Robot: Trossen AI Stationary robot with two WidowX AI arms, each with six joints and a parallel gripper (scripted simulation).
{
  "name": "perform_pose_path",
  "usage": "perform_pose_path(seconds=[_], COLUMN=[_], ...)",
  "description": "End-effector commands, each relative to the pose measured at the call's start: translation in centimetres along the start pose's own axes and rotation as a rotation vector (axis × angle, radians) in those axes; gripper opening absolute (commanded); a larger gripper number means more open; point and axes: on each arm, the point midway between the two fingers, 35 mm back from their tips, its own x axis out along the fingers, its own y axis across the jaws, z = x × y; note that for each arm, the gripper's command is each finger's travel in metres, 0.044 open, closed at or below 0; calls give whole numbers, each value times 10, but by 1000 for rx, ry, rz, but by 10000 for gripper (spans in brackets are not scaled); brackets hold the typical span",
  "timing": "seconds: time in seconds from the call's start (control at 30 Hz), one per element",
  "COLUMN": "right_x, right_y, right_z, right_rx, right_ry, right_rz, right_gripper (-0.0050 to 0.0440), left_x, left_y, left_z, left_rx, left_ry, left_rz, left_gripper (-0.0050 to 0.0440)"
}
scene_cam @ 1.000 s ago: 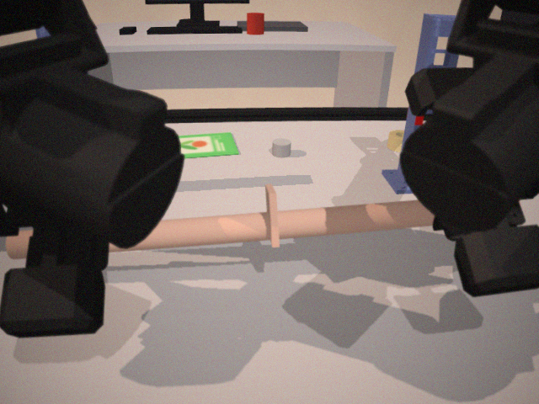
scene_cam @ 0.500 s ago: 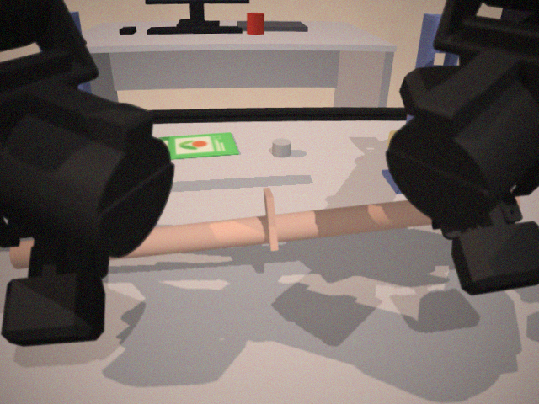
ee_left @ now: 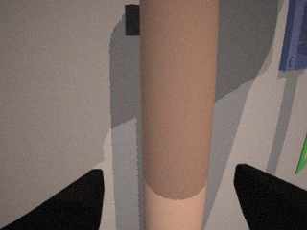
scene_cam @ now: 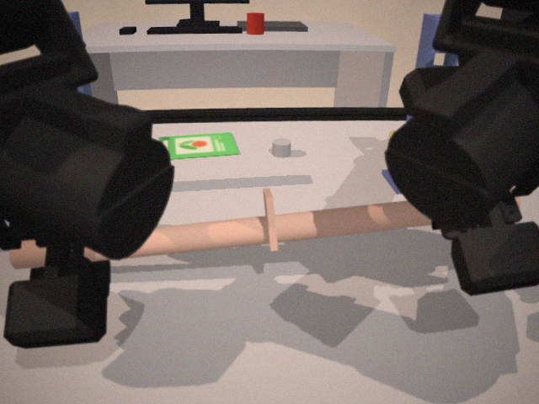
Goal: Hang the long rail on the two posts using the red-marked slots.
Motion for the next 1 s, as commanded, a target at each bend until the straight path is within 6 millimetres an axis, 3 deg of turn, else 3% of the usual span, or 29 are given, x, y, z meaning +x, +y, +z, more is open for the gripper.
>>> perform_pose_path(seconds=[0.0,0.13,0.37,0.6,0.97], right_x=[0,0,0,0,0], right_y=[0,0,0,0,0], right_z=[1,1,1,1,1], right_rx=[-4,-4,-4,-4,-4], right_ry=[-2,-2,-2,-2,-2], right_rz=[1,1,1,1,1], right_gripper=[0,0,0,0,0], left_x=[-1,-1,-10,-51,-51], left_y=[-1,-1,-1,-3,-1], left_z=[1,1,1,4,1], left_rx=[0,0,0,0,0], left_ry=[-3,-3,-3,-3,-3], left_rz=[1,1,1,0,0], left_gripper=[360,440,440,440,440])
